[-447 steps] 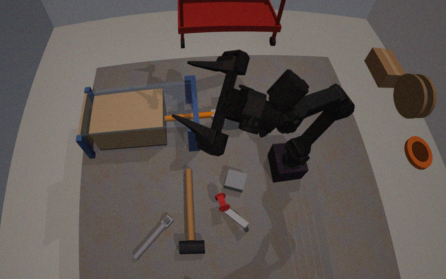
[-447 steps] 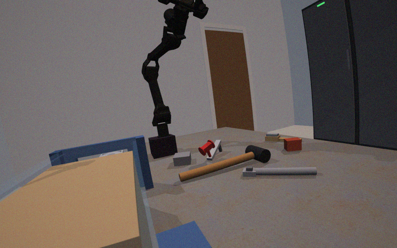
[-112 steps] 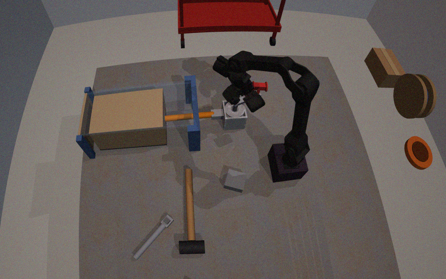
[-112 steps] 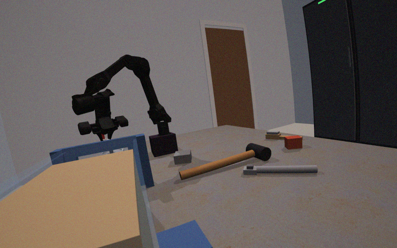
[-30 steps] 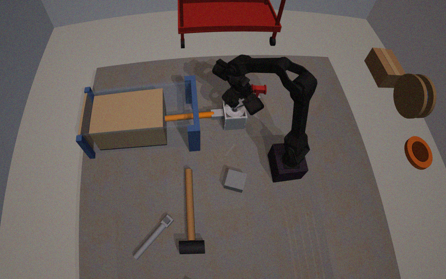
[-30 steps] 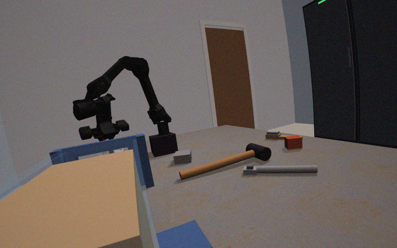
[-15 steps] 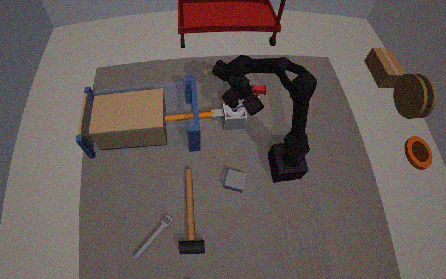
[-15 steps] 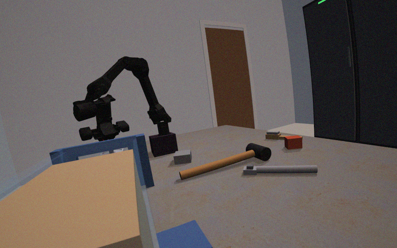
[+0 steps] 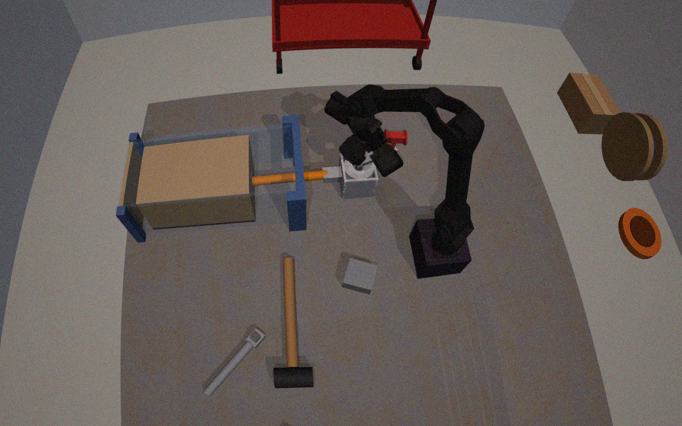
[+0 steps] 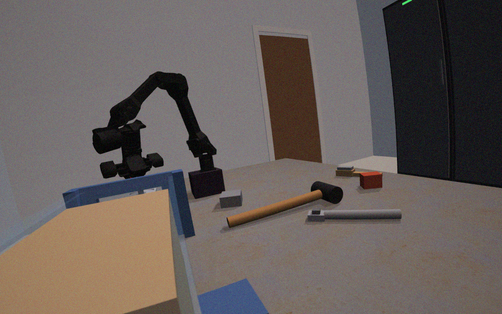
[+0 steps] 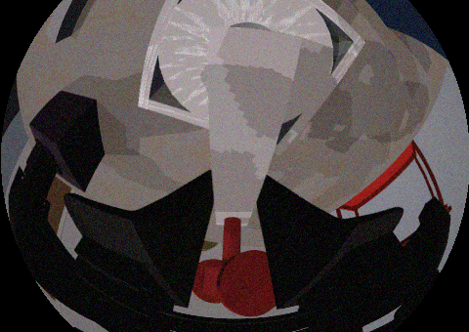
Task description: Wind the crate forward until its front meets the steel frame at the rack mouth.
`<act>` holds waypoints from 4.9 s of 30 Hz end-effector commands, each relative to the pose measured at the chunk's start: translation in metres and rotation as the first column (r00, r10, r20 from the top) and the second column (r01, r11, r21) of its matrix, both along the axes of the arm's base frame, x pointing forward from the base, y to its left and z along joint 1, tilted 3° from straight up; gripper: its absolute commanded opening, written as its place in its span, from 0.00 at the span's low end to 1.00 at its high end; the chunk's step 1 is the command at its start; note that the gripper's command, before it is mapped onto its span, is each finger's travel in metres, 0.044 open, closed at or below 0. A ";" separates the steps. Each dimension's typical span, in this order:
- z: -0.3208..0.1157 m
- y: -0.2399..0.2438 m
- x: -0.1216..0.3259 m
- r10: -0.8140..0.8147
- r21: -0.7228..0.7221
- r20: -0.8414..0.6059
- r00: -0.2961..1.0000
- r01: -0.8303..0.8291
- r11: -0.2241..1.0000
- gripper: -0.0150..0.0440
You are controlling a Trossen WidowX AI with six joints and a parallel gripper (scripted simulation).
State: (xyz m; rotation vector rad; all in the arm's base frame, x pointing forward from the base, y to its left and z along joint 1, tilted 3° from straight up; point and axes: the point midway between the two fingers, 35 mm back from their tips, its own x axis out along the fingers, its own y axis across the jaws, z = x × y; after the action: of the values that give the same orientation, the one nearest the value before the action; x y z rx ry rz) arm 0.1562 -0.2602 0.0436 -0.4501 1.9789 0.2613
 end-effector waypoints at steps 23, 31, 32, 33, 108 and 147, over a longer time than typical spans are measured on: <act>-0.008 0.003 -0.002 -0.076 -0.003 0.001 0.997 0.076 0.997 0.25; -0.012 0.001 -0.001 -0.037 -0.003 0.000 0.999 0.037 0.999 0.25; -0.013 0.001 -0.001 -0.034 -0.002 0.000 0.999 0.034 0.999 0.25; -0.013 0.001 -0.001 -0.033 -0.002 0.000 0.999 0.033 0.999 0.25; 0.117 0.003 0.002 -0.067 0.166 0.361 0.930 0.007 0.986 0.25; 0.101 -0.014 -0.042 -0.449 0.152 0.374 0.811 0.424 0.893 0.79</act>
State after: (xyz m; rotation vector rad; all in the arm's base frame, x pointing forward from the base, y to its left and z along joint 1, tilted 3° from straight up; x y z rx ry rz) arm 0.1145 -0.2740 0.1436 0.0033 1.6085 -0.0419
